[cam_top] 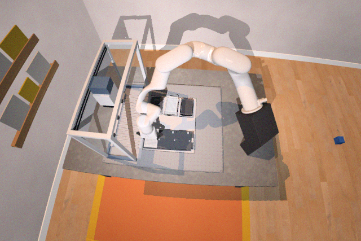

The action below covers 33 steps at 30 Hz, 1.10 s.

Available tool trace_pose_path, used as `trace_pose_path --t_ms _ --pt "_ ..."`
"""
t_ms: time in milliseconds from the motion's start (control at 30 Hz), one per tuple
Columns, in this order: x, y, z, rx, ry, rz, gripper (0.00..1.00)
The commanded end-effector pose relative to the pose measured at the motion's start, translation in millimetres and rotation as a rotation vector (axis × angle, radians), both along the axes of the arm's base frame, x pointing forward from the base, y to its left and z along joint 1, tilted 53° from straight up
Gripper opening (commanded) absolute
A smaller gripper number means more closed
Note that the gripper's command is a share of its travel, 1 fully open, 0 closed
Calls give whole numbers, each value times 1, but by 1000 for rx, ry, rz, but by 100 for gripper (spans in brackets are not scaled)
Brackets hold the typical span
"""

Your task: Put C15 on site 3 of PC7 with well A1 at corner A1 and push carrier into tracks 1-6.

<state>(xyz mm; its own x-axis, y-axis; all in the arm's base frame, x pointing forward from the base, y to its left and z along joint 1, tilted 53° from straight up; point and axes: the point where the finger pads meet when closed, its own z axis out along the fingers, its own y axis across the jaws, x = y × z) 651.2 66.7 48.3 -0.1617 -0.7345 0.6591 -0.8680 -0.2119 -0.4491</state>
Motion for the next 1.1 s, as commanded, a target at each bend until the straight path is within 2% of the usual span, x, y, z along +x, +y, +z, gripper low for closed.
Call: trace_pose_path --t_ms 0,1067 --pt "2 0 0 1 -3 3 0" --pt "6 -5 -5 1 -3 3 0"
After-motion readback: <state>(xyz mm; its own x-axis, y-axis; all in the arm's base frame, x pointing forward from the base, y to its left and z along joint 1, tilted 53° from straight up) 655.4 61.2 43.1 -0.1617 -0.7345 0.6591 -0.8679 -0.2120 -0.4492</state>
